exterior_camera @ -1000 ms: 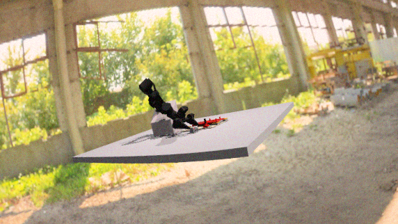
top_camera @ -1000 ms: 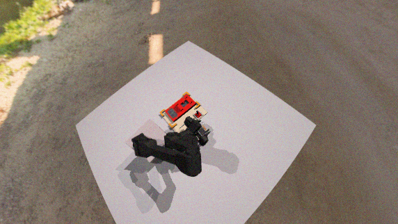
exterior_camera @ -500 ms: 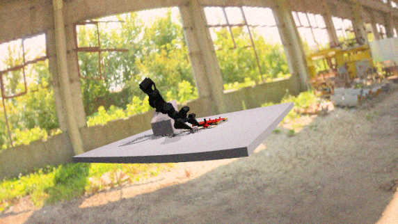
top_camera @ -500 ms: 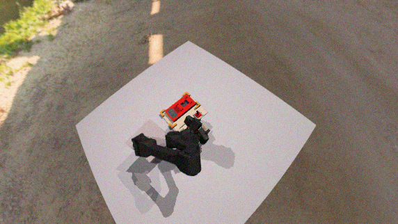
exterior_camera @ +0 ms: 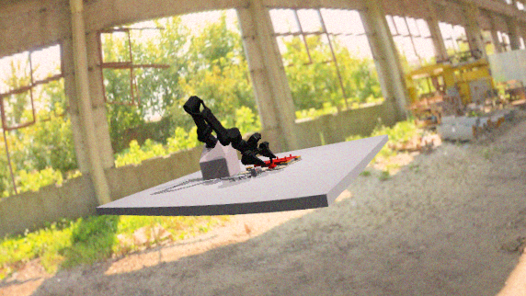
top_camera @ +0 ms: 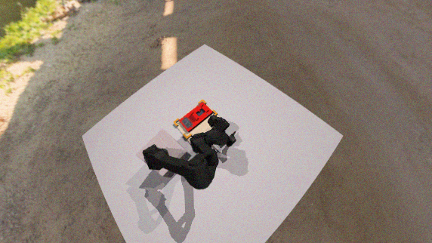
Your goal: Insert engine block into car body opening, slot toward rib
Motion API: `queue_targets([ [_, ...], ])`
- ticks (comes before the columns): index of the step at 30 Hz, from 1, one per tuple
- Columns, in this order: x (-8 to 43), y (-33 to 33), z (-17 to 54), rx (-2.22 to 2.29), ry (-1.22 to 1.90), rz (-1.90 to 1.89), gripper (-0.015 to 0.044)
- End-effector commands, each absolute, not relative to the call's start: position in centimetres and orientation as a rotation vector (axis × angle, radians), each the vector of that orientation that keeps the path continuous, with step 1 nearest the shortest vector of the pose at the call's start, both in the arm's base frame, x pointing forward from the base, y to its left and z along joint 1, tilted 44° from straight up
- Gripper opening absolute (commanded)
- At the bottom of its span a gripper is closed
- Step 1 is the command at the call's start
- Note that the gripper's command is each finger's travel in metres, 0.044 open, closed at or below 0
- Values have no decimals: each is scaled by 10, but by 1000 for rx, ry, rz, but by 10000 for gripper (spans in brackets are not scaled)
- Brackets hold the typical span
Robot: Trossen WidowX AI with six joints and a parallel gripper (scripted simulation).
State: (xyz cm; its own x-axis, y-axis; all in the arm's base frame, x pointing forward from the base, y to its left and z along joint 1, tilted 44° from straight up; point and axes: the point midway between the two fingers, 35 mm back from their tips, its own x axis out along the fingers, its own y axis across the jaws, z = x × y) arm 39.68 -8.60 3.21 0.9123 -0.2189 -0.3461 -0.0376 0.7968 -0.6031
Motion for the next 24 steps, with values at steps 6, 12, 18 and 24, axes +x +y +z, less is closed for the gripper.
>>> queue_targets([
  [6, 406, -88, 14, -550, 632, -160, 440],
  [12, 403, -88, 5, -506, 814, -224, 440],
  [18, 392, -87, 8, -496, 989, -307, 440],
  [24, 374, -86, 24, -529, 1154, -409, 440],
])
